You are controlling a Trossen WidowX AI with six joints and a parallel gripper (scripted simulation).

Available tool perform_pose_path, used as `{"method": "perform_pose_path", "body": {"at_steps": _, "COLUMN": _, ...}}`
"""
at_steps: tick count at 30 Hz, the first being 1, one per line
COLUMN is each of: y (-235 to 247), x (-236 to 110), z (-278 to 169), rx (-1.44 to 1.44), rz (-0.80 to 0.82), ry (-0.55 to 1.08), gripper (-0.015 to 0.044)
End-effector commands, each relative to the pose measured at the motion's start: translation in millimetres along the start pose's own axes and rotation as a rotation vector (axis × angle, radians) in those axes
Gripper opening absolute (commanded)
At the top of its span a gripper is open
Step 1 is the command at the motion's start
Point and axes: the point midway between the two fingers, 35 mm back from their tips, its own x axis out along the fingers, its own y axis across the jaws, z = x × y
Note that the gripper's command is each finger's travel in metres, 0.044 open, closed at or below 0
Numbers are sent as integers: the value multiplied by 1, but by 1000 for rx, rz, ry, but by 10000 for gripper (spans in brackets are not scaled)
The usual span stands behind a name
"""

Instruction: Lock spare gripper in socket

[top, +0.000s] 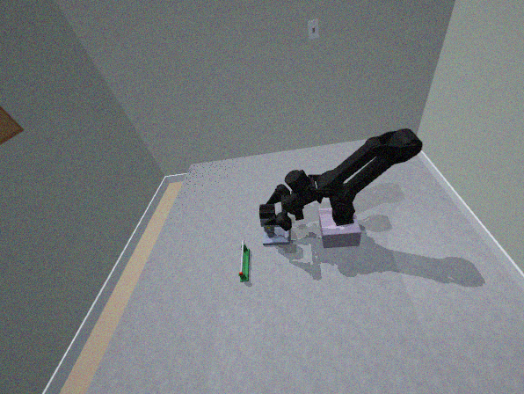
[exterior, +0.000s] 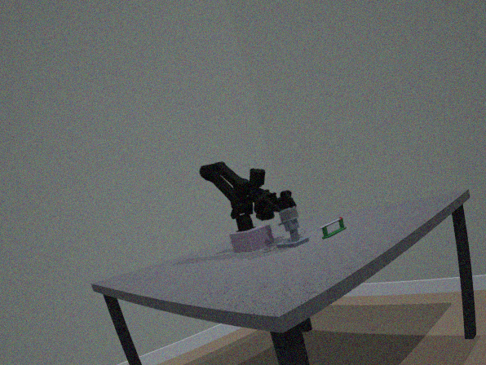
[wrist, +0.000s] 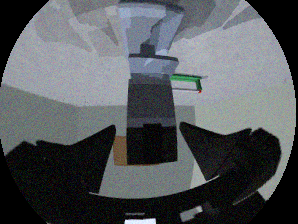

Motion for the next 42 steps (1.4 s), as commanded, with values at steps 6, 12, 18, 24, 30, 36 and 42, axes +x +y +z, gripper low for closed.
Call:
{"method": "perform_pose_path", "body": {"at_steps": 6, "y": 0, "x": -9, "z": -14, "rx": 0, "rz": 0, "ry": -2, "gripper": 440}}
{"method": "perform_pose_path", "body": {"at_steps": 12, "y": 1, "x": -17, "z": -22, "rx": 0, "rz": 0, "ry": -10, "gripper": 440}}
{"method": "perform_pose_path", "body": {"at_steps": 18, "y": 1, "x": -23, "z": -31, "rx": -1, "rz": 0, "ry": -16, "gripper": 440}}
{"method": "perform_pose_path", "body": {"at_steps": 24, "y": 1, "x": -30, "z": -39, "rx": -1, "rz": 0, "ry": -23, "gripper": 440}}
{"method": "perform_pose_path", "body": {"at_steps": 30, "y": 1, "x": -37, "z": -47, "rx": -1, "rz": 0, "ry": -30, "gripper": 440}}
{"method": "perform_pose_path", "body": {"at_steps": 36, "y": 2, "x": -41, "z": -56, "rx": -1, "rz": 0, "ry": -35, "gripper": 440}}
{"method": "perform_pose_path", "body": {"at_steps": 42, "y": 2, "x": -48, "z": -67, "rx": -1, "rz": 0, "ry": -44, "gripper": 440}}
